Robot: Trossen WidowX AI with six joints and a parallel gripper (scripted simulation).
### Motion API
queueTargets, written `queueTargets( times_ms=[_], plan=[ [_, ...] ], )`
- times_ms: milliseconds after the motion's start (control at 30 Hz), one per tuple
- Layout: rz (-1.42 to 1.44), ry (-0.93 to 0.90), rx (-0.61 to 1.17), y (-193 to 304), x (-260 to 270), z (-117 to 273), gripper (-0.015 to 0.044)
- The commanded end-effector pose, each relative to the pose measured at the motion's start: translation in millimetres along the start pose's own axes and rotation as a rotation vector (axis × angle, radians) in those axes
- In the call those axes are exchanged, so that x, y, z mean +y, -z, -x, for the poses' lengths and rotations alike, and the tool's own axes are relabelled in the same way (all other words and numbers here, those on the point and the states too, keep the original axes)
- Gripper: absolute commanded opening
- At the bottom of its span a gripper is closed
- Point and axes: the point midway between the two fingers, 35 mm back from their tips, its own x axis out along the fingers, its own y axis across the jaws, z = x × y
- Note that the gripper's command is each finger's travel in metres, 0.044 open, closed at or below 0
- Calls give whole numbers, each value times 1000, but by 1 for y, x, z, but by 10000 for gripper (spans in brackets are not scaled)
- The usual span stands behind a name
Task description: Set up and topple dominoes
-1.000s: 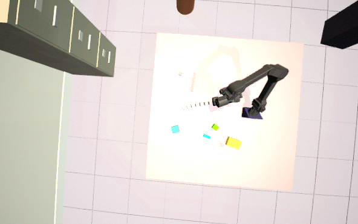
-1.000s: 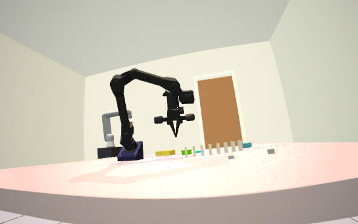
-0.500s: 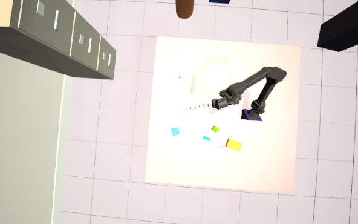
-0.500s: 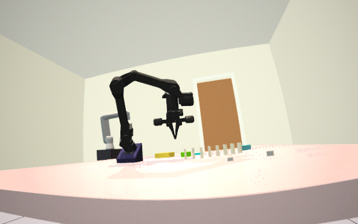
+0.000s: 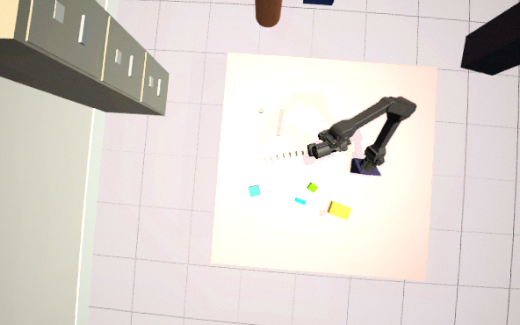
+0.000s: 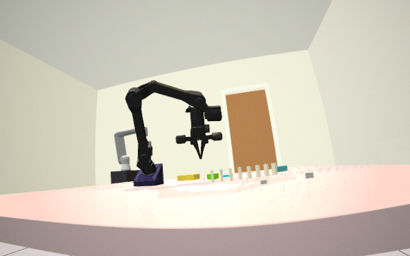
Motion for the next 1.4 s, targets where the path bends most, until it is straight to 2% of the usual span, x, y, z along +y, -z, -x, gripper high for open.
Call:
queueTargets(
  times_ms=[0,67,200,267,1233,1367],
  plan=[
    [-9,-4,-5,-1,1,0,0],
    [-9,-5,-4,-1,2,-11,0],
    [-9,-5,-7,-1,2,-70,0],
    [-10,-4,-9,-1,0,-80,0],
    [-11,-6,-9,-4,39,-79,0],
    [-24,-117,-14,7,60,-53,0]
  ],
)
